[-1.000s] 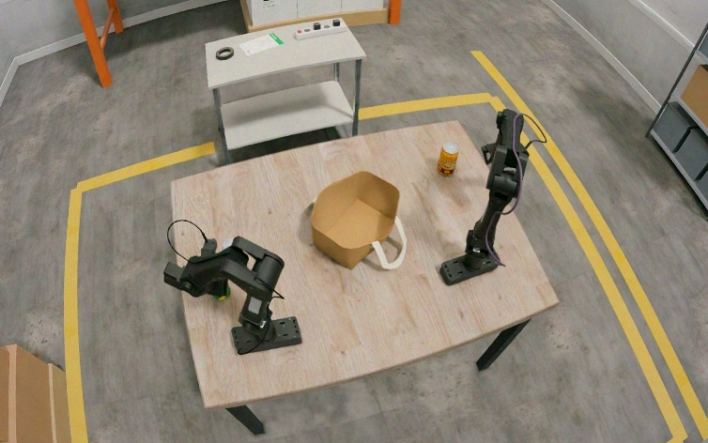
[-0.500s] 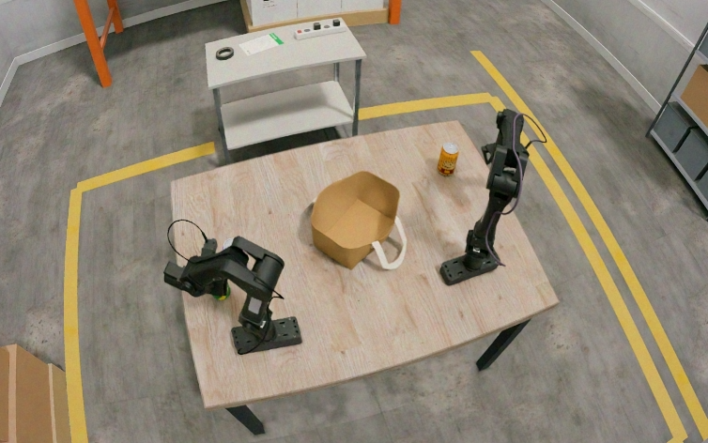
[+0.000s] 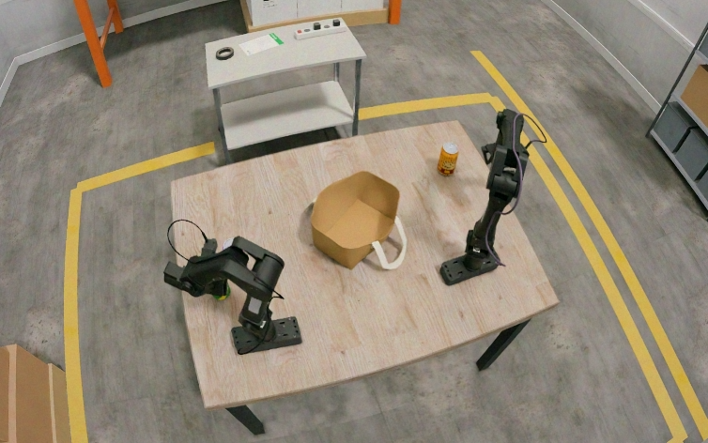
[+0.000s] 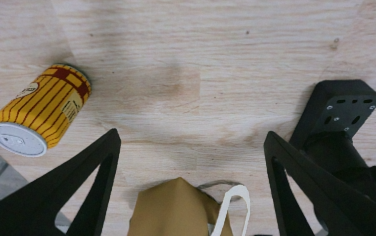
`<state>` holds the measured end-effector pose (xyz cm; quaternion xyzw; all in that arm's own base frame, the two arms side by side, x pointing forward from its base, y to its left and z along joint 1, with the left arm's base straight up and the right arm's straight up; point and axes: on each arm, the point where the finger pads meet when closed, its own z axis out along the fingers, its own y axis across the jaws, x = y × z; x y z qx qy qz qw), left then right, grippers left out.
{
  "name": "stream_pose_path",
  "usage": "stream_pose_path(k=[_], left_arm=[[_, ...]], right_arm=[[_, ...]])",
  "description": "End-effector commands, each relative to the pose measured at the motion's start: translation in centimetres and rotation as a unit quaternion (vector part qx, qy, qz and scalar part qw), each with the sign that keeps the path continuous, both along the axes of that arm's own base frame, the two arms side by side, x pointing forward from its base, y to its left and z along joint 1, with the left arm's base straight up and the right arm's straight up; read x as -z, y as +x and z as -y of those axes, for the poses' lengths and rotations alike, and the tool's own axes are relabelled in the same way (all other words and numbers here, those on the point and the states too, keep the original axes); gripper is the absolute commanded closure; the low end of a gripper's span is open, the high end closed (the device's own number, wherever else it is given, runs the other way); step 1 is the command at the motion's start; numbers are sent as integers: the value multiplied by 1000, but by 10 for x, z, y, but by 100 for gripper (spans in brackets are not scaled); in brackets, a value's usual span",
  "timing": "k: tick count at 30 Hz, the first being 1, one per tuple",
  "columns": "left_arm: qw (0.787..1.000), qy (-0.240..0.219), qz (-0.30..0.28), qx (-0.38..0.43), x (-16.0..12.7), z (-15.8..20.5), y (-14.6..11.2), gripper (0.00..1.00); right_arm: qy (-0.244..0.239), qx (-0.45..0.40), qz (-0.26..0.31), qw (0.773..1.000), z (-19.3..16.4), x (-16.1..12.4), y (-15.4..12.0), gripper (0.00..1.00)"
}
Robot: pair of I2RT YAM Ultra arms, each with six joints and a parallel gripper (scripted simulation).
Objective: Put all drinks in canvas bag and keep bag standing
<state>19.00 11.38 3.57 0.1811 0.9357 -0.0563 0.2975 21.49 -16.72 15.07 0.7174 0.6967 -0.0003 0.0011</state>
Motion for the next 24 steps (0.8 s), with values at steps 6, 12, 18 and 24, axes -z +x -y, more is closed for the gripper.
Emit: stream_pose_path(k=[6,12,18,24], left_arm=[[1000,17,26,0,-13,-8,11,30],[1000,15,25,0,-19,-7,10,30],[1000,3,20,0,-32,-2,6,30],[999,12,34,2,-54,-5,11,30]], right_arm=[[-21,1,13,1000,1,-10,-1,0],[-21,1,13,1000,1,-10,-1,0],[-21,1,13,1000,1,-10,-1,0],[-21,1,13,1000,1,-10,-1,0]])
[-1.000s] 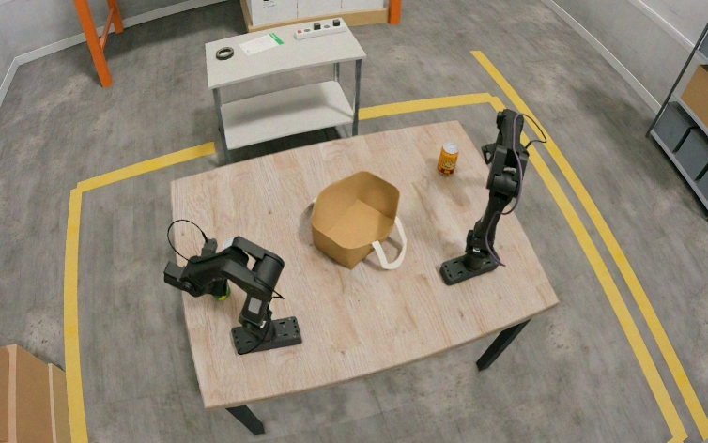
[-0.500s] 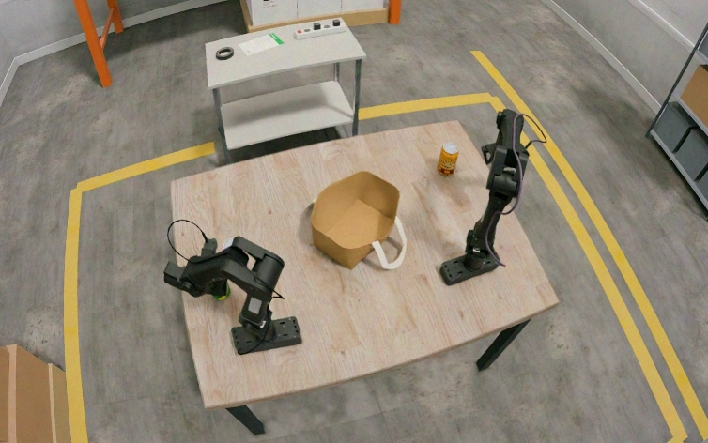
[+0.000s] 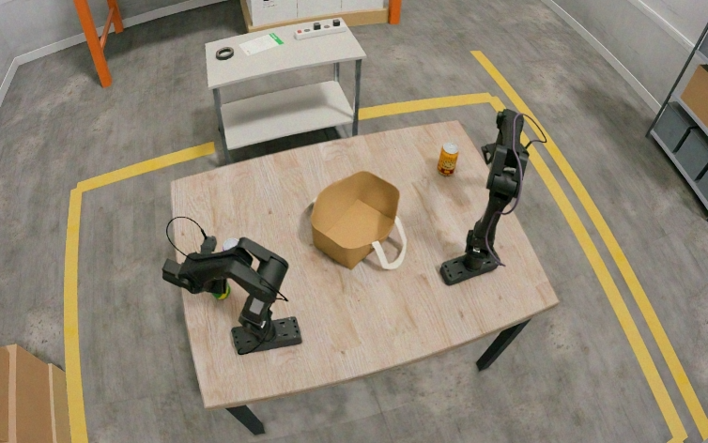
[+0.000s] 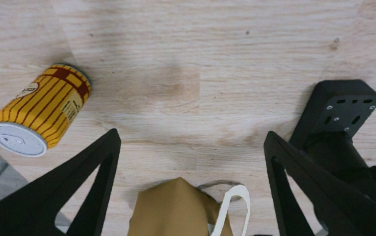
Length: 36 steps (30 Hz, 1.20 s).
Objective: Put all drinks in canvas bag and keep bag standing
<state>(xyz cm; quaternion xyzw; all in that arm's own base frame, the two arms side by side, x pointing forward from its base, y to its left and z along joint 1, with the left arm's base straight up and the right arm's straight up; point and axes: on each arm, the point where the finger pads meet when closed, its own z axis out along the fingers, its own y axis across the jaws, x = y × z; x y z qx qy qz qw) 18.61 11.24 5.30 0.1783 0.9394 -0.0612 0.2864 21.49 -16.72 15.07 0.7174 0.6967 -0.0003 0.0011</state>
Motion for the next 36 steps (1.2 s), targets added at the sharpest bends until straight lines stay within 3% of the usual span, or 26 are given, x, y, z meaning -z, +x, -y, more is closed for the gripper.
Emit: stream_pose_path(k=[1,15,27,29,36], left_arm=[[999,16,48,3,-40,-7,15,30],[998,23,62,8,-71,-7,19,30],[997,39,72,8,-70,-11,23,30],[998,13,56,7,-51,2,15,30],[998,25,63,8,-58,-2,17,30]], right_arm=[[-21,1,13,1000,1,-10,-1,0],[-21,1,13,1000,1,-10,-1,0],[-21,1,13,1000,1,-10,-1,0],[-21,1,13,1000,1,-10,-1,0],[-21,1,13,1000,1,-10,-1,0]])
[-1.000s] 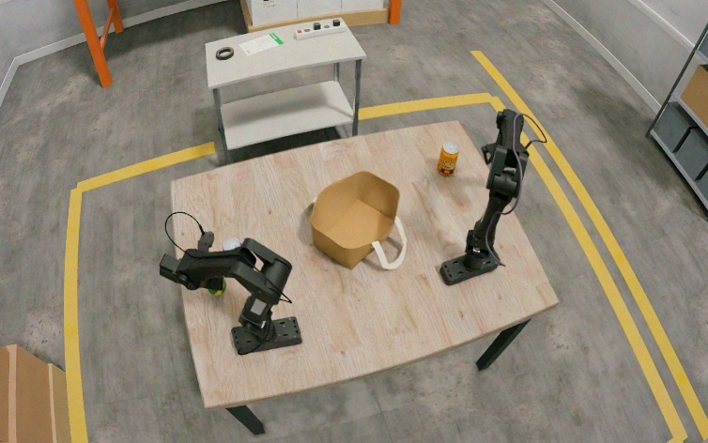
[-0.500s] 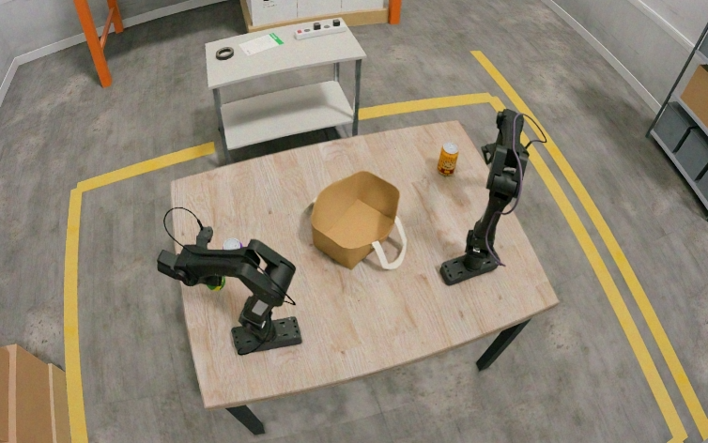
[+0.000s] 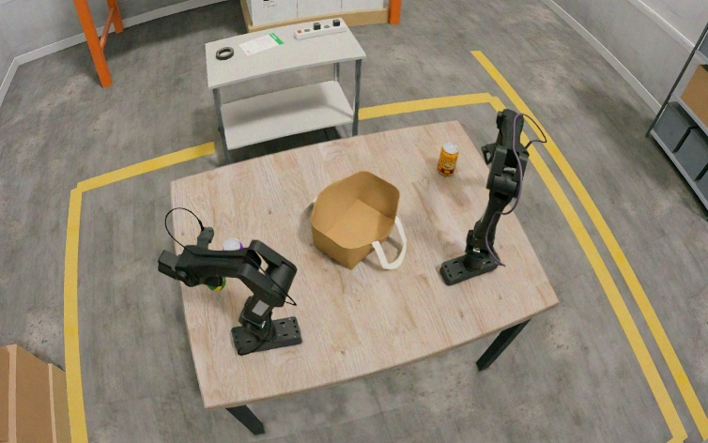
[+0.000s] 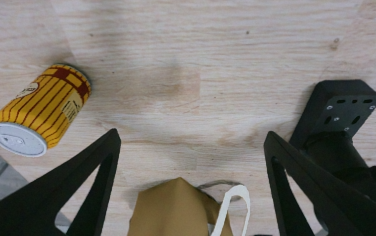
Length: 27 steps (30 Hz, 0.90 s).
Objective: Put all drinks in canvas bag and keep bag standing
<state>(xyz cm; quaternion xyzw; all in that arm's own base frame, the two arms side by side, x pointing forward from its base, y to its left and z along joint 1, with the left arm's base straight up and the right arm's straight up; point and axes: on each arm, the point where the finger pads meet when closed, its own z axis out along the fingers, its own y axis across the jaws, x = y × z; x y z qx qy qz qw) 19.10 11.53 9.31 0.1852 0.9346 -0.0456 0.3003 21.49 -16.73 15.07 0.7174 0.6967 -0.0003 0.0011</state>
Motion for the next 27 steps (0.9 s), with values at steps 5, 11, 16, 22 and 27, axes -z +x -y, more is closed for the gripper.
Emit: stream_pose_path(k=[5,11,16,22,27], left_arm=[[999,15,48,6,-20,-1,14,30],[999,1,39,2,-31,4,9,30],[999,5,42,2,-46,1,10,30],[999,19,50,-1,-56,-7,13,30],[999,5,42,9,-70,3,10,30]], right_arm=[[-21,1,13,1000,1,-10,-1,0],[-21,1,13,1000,1,-10,-1,0],[-21,1,13,1000,1,-10,-1,0],[-21,1,13,1000,1,-10,-1,0],[-21,1,13,1000,1,-10,-1,0]])
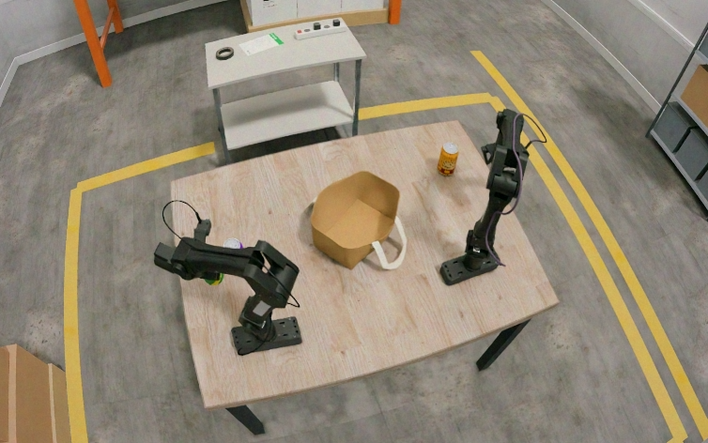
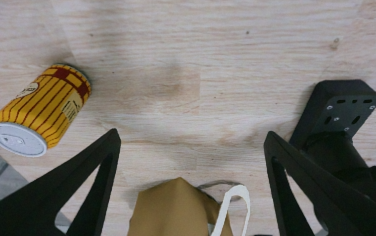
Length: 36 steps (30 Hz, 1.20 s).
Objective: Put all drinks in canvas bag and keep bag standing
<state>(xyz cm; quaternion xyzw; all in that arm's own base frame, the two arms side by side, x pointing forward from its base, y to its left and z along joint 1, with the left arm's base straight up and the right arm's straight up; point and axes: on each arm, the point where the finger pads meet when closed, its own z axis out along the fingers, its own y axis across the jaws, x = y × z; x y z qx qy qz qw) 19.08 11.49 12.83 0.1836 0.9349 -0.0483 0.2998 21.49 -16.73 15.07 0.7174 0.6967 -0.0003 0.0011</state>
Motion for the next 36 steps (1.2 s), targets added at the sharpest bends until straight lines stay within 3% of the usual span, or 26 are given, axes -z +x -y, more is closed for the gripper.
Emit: stream_pose_path(k=[1,4,14,18,20,23,25,27,30,36], left_arm=[[999,8,43,6,-37,0,9,30],[999,-9,33,5,-37,-2,10,30],[998,29,56,7,-50,-7,15,30],[998,24,54,5,-46,-5,13,30],[999,4,41,4,-30,3,7,30],[999,18,50,5,-40,-1,11,30],[999,2,40,5,-29,4,8,30],[998,23,53,5,-44,-3,13,30],[999,12,47,4,-37,1,10,30],[999,4,41,6,-59,7,8,30]], right_arm=[[-21,1,13,1000,1,-10,-1,0],[-21,1,13,1000,1,-10,-1,0],[-21,1,13,1000,1,-10,-1,0],[-21,1,13,1000,1,-10,-1,0],[-21,1,13,1000,1,-10,-1,0],[-21,1,13,1000,1,-10,-1,0],[-21,1,13,1000,1,-10,-1,0],[-21,1,13,1000,1,-10,-1,0],[-21,1,13,1000,1,-10,-1,0],[-21,1,13,1000,1,-10,-1,0]])
